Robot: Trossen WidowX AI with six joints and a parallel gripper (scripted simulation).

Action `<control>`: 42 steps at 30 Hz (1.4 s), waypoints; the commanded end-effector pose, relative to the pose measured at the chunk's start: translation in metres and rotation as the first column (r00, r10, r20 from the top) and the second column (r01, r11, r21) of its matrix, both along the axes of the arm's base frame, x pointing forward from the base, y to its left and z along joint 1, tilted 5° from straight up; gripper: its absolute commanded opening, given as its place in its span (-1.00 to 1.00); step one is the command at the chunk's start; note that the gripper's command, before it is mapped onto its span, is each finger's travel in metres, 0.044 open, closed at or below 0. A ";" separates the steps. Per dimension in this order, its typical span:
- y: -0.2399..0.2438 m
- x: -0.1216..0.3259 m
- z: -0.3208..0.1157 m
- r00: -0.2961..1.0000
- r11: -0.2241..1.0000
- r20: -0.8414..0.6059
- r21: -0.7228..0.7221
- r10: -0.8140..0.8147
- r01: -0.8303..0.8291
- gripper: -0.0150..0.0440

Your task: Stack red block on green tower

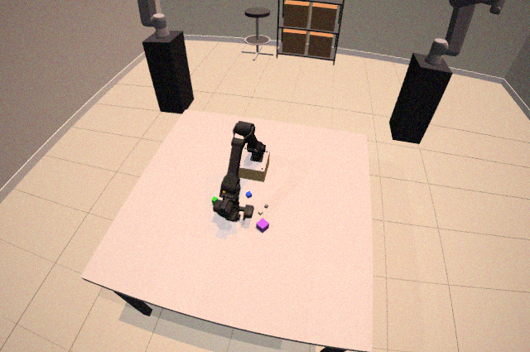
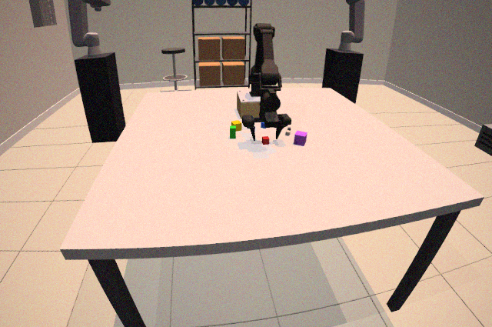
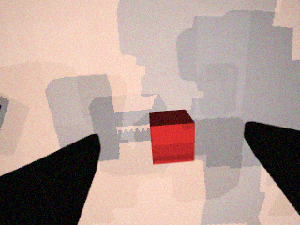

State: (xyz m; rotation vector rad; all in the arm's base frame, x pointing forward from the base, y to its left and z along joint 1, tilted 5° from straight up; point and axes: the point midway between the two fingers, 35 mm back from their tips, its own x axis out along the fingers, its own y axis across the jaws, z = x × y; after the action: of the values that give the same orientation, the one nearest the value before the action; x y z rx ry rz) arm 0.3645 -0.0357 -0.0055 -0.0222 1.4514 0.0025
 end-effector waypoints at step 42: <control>0.001 -0.004 0.025 1.000 1.000 -0.004 0.004 -0.003 0.003 -0.49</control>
State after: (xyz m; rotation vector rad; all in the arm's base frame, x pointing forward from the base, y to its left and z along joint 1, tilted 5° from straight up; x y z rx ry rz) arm 0.3596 -0.0350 0.0037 -0.0199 1.4665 0.0049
